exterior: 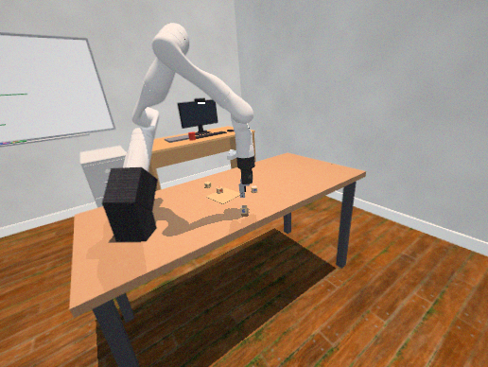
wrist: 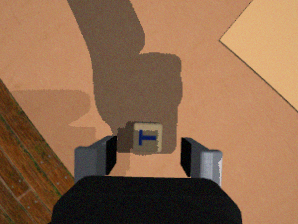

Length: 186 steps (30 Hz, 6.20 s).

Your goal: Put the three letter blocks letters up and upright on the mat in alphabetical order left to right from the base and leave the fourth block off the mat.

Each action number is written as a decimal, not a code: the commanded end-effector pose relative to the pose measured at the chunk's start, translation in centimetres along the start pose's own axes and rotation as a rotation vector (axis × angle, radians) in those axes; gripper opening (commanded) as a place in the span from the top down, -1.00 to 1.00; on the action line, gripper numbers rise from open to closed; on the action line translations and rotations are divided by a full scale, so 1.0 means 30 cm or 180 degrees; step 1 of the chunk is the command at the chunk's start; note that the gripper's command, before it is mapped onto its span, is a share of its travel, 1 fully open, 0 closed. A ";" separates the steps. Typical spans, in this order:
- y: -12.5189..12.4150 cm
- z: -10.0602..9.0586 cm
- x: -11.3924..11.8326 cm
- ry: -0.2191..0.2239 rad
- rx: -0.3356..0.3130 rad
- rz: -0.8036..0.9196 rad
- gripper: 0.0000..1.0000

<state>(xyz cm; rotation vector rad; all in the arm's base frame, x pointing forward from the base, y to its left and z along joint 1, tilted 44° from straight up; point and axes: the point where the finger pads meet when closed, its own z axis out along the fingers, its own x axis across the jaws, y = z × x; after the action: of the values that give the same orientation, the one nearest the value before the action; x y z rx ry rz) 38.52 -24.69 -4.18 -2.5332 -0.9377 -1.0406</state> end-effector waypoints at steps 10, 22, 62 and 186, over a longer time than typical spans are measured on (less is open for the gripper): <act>0.000 -0.002 -0.005 0.0005 0.0006 0.0054 -1.00; 0.000 -0.001 -0.005 0.0006 0.0006 0.0055 -1.00; -0.001 0.142 -0.004 -0.0002 0.0013 0.0065 -1.00; 0.002 0.170 -0.002 -0.0010 0.0019 0.0076 -1.00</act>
<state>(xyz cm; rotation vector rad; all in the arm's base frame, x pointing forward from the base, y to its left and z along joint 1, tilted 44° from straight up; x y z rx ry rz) 40.97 -22.26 -8.04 -2.5289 -0.9287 -1.0230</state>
